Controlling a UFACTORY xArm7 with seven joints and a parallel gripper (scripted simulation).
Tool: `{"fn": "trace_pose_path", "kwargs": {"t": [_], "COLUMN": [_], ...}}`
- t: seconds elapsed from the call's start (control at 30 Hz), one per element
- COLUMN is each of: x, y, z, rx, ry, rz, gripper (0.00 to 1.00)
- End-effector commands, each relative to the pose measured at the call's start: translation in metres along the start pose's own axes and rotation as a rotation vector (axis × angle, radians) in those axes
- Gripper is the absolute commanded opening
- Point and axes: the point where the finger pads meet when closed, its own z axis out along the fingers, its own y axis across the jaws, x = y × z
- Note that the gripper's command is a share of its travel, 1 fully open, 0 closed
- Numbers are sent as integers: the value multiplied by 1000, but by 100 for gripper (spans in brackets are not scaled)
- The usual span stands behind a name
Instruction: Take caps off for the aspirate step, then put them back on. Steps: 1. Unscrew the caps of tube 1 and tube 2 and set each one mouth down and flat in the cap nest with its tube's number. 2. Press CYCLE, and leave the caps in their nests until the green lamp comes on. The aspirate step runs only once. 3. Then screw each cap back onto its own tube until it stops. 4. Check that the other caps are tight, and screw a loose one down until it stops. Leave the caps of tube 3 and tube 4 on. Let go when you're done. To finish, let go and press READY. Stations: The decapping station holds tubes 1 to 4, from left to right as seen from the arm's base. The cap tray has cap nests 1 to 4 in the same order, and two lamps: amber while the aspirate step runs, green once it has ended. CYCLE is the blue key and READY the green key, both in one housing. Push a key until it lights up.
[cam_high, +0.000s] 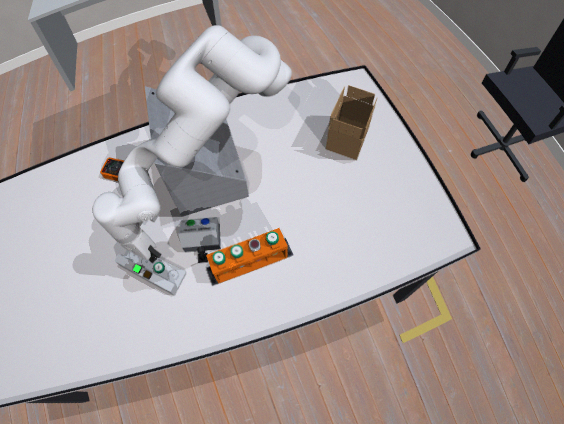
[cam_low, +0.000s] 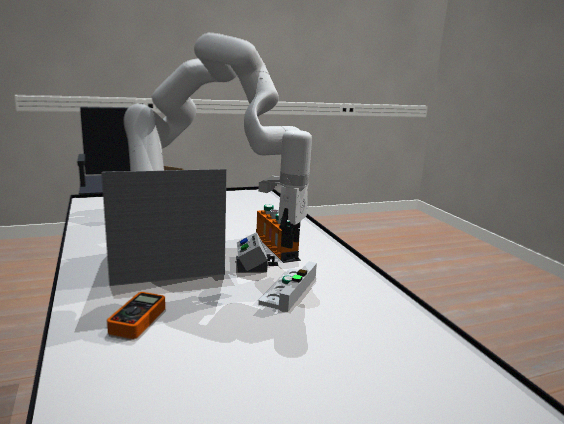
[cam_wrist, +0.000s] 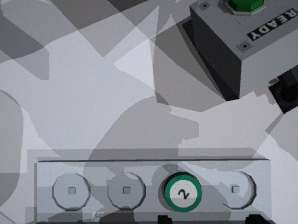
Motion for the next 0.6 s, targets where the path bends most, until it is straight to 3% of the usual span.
{"fn": "trace_pose_path", "kwargs": {"t": [0.0, 0.07, 0.57], "x": [-3, -3, -4], "y": [-1, -1, -1], "z": [15, 15, 90], "rx": [1, 1, 1], "ry": [-7, -7, -7], "rz": [0, 0, 0], "gripper": [46, 46, 46]}}
